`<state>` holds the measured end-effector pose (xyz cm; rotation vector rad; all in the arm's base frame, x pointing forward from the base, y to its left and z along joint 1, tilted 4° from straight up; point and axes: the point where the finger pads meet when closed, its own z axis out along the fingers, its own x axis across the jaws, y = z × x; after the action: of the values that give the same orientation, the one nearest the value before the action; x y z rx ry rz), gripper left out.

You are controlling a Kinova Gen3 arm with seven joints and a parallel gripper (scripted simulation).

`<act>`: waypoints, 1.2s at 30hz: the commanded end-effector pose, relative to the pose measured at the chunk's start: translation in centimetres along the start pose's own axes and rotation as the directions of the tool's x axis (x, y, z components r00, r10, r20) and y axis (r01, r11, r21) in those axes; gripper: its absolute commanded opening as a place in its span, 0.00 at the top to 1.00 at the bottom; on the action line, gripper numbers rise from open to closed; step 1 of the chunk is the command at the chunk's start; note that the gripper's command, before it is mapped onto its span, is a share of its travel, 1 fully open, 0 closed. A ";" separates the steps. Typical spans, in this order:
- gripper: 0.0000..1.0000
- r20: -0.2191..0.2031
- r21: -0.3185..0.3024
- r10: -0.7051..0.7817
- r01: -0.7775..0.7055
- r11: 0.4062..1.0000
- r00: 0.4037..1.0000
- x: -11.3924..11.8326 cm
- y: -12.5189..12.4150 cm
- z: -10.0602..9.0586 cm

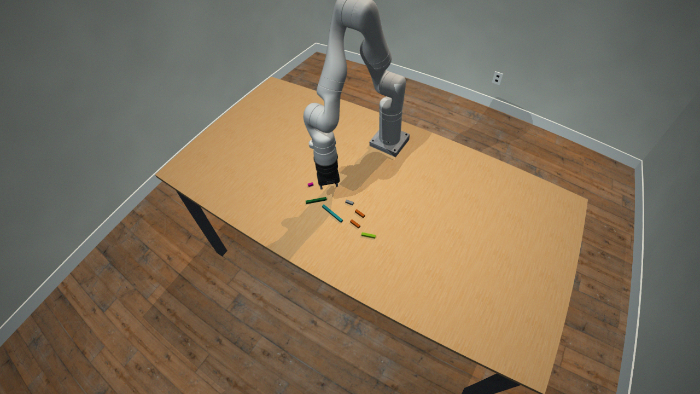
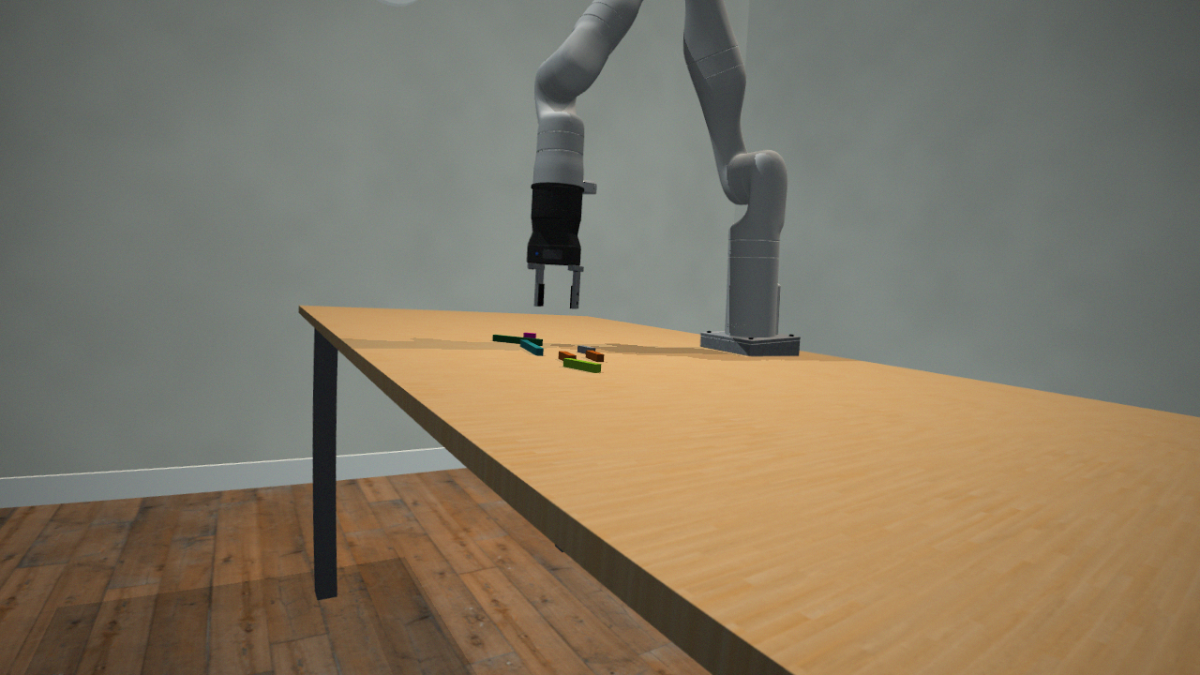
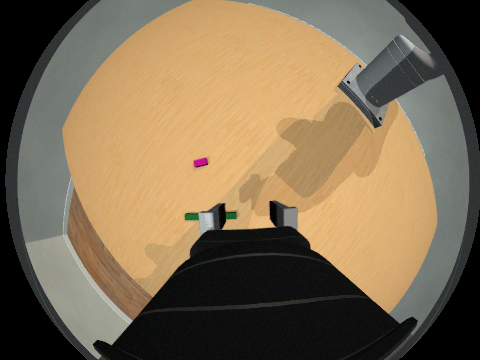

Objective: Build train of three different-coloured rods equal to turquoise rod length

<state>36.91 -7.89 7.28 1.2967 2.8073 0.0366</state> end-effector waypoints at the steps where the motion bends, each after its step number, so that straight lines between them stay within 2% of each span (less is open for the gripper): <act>1: 0.00 0.008 -0.004 -0.024 0.024 1.000 1.000 -0.3 -0.1 -0.1; 36: 0.00 0.008 -0.004 -0.038 0.038 0.999 0.999 -0.3 -0.1 -0.1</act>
<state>36.93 -8.05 7.35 1.2554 2.8226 0.0368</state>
